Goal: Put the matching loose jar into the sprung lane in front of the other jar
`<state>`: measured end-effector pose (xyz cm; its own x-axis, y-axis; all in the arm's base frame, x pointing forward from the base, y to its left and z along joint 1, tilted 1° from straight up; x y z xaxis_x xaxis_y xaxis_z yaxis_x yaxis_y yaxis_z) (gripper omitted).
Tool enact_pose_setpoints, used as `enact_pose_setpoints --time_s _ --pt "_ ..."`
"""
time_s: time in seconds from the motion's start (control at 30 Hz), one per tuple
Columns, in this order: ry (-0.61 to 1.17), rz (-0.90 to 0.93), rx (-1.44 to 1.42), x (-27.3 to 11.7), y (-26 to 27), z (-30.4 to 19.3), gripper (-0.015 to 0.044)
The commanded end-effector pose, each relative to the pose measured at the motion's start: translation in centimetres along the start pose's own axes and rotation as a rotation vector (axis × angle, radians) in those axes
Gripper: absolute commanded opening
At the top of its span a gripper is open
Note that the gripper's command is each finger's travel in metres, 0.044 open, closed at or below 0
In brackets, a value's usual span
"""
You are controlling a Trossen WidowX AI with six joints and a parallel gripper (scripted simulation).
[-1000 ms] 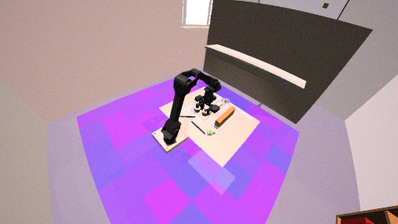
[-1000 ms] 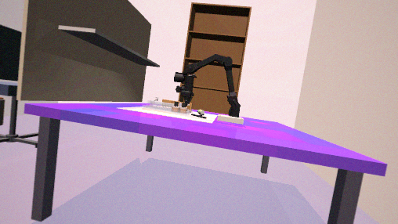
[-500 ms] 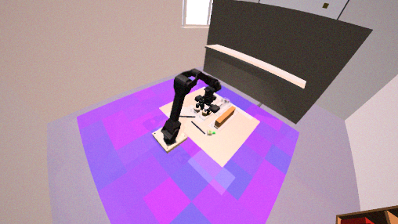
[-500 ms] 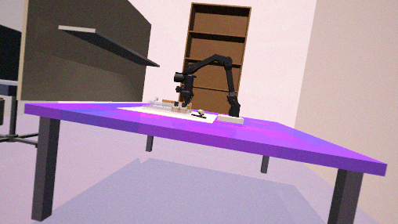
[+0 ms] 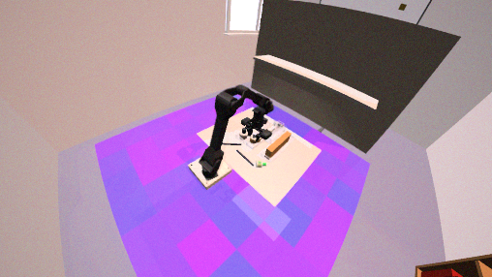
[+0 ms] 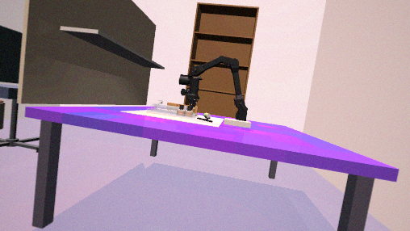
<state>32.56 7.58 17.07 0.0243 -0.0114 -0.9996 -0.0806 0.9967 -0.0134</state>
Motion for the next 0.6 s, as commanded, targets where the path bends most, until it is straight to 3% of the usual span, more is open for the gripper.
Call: enact_pose_setpoints --time_s 0.0,0.57 --pt "-0.023 0.005 -0.006 -0.18 0.05 0.37 0.0000" --pt "-0.023 0.005 -0.006 0.44 0.06 0.39 0.0000"
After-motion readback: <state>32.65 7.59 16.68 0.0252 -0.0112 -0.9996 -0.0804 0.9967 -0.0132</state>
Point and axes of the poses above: the point midway between the two fingers, 35 mm back from their tips, its own x axis out along the fingers, its own y axis across the jaws, z = x × y, the point moved 10 cm from there along -x, back along the fingers, and after that the axes turned 7 degrees about x, right-handed, at the moved point
